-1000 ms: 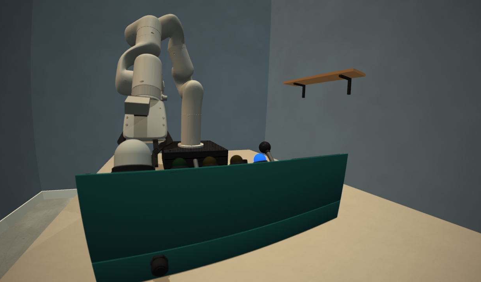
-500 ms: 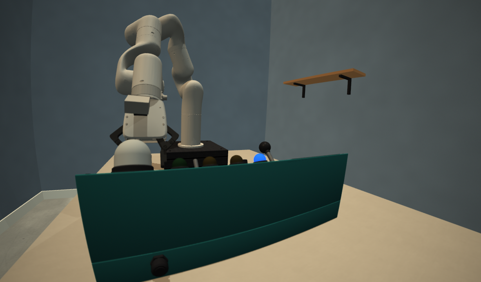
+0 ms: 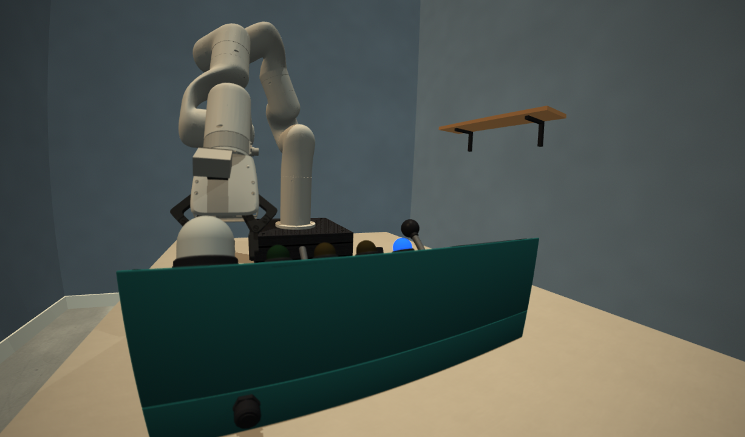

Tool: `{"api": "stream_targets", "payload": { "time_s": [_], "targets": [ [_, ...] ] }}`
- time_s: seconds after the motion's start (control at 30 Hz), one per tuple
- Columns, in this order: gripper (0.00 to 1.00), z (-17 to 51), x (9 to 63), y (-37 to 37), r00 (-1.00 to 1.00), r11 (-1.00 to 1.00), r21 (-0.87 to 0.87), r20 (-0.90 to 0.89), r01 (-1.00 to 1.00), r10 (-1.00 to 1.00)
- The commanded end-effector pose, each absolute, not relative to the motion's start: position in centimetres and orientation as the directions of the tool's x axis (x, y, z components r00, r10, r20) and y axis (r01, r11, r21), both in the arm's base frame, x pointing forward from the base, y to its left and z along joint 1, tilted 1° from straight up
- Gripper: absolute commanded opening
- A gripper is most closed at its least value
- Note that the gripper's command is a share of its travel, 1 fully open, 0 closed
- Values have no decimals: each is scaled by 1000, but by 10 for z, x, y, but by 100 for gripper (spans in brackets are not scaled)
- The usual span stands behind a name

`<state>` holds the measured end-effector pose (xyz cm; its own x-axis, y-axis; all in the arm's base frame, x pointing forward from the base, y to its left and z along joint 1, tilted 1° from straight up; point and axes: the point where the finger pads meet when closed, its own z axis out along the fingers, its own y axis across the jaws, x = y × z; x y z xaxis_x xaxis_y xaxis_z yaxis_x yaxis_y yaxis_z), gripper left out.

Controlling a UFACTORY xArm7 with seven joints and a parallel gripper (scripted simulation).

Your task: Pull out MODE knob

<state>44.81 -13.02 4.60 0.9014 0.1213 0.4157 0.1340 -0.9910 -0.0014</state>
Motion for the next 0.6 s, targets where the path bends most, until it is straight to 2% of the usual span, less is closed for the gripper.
{"api": "stream_targets", "payload": {
  "time_s": [0.0, 0.57],
  "targets": [
    [76, 47, 449, -131, 900, -991, 1, 418, 134, 122],
    [76, 72, 438, -132, 900, -991, 0, 418, 134, 122]
  ]
}}
